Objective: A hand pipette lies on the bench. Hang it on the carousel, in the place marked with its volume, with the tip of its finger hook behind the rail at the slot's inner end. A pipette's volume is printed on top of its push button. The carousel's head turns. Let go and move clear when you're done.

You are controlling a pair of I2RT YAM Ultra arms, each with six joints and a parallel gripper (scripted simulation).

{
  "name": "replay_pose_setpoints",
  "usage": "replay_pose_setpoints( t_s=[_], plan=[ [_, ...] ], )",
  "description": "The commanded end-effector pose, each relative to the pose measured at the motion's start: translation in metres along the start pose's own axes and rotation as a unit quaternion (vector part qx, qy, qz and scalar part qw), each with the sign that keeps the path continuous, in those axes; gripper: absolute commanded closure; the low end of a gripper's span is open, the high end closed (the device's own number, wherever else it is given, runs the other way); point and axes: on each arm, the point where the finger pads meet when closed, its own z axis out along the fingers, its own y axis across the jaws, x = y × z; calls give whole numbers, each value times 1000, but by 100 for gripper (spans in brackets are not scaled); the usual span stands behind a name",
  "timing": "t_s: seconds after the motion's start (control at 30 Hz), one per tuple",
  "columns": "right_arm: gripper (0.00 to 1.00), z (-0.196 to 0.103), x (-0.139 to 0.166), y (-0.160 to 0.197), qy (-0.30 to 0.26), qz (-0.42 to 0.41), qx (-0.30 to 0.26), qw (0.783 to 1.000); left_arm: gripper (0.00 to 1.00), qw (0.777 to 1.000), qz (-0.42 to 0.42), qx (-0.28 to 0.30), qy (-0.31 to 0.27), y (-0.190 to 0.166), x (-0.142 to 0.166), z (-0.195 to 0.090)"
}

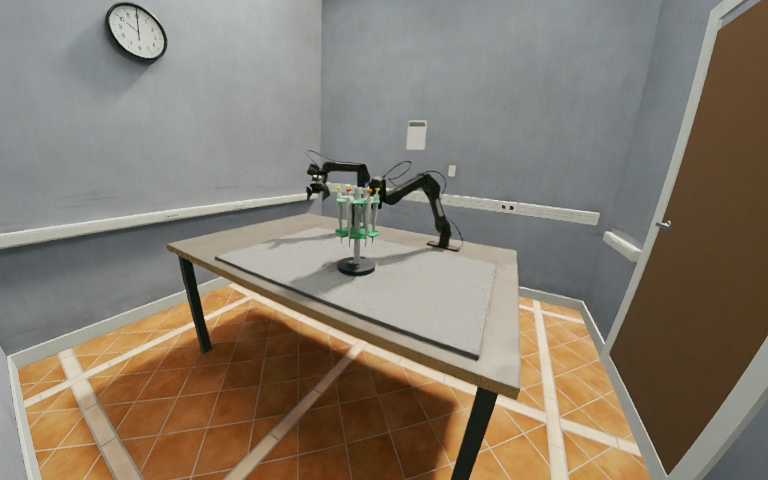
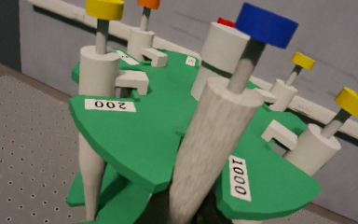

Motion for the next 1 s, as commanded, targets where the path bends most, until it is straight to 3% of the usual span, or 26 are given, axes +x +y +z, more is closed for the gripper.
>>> replay_pose_setpoints(
  t_s=[0.0, 0.17, 0.2, 0.37, 0.57, 0.6, 0.97],
  plan=[
    [0, -3, -6, -4, -14, -5, 4, 1000, 88, 1000, -15, -16, -12, 10, -21, 2],
    [0, -3, -6, -4, -14, -5, 4, 1000, 88, 1000, -15, -16, -12, 10, -21, 2],
    [0, -3, -6, -4, -14, -5, 4, 1000, 88, 1000, -4, -26, -4, -2, -7, -1],
    [0, -3, -6, -4, -14, -5, 4, 1000, 88, 993, -6, -115, -3, -2, -7, -1],
    [0, -3, -6, -4, -14, -5, 4, 1000, 88, 992, -9, -124, -4, 7, -7, 5],
    [0, -3, -6, -4, -14, -5, 4, 1000, 88, 992, -25, -125, -12, 13, -26, 2],
    [0, -3, -6, -4, -14, -5, 4, 1000, 88, 992, -24, -124, -12, 12, -26, 1]
  ],
)
